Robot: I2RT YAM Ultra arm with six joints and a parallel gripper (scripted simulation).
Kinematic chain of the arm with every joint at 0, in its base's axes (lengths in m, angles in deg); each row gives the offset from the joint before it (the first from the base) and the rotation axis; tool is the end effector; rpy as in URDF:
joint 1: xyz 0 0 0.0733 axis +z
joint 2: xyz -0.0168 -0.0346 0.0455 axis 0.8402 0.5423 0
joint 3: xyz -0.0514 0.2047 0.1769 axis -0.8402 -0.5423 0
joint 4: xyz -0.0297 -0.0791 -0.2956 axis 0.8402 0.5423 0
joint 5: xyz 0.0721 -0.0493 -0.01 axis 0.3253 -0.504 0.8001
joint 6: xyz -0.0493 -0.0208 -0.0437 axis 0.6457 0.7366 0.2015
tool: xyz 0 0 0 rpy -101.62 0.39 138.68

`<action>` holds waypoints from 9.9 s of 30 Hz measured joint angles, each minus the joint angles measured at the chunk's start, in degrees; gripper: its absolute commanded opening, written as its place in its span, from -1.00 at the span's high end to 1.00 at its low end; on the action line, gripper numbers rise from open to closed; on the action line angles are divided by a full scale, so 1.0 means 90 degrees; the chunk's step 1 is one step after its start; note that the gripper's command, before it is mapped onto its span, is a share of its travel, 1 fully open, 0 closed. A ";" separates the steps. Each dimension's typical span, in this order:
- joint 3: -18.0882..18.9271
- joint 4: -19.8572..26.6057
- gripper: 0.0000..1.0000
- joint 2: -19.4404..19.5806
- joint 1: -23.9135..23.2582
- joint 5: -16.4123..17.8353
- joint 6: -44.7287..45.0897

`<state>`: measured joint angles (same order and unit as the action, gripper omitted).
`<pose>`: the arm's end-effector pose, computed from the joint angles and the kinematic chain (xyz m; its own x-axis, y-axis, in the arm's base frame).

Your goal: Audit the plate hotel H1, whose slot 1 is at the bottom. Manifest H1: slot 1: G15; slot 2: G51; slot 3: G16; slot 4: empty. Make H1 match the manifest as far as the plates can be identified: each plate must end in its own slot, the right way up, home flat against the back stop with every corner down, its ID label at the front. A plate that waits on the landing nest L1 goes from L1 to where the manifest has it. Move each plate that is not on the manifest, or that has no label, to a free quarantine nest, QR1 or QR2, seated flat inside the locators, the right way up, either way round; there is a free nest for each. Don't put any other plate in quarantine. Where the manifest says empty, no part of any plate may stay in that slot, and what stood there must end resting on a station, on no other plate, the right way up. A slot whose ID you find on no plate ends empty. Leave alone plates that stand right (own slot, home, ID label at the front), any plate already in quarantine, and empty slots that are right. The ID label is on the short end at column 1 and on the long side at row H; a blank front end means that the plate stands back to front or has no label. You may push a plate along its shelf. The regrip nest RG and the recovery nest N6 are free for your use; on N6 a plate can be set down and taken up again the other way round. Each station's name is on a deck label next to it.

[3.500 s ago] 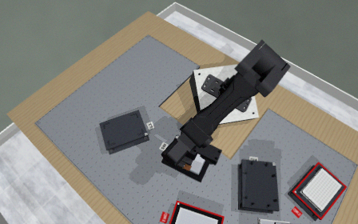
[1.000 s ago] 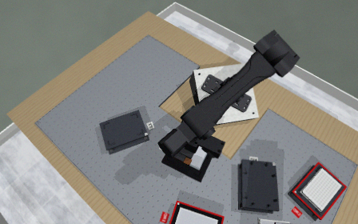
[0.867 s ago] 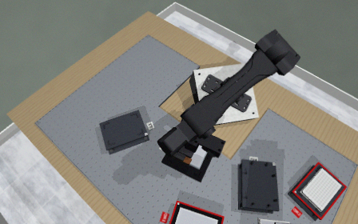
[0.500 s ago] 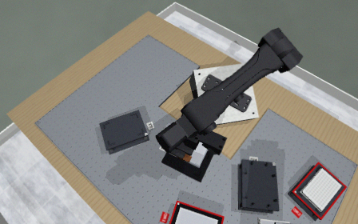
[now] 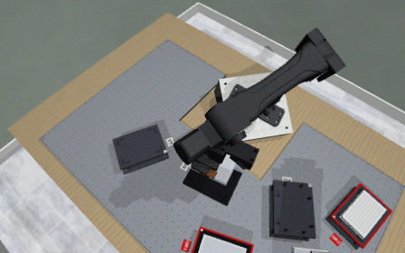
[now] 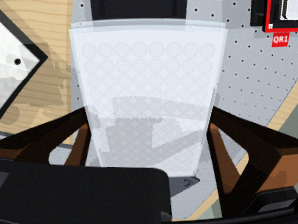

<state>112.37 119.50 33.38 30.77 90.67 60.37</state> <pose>0.2570 -0.1048 0.2495 0.0489 -0.9752 -0.2159 -0.9399 0.0282 -0.3403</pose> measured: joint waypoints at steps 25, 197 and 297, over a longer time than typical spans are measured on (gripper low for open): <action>0.1360 0.1620 -0.72 0.0024 -0.0617 0.0102 0.0571; 0.1326 -0.0272 -0.72 0.0491 0.7718 -0.2477 -1.5152; 0.0430 -0.1494 -0.72 0.0862 0.7665 -0.2455 -1.5101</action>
<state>116.23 106.06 41.14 99.75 68.57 -75.54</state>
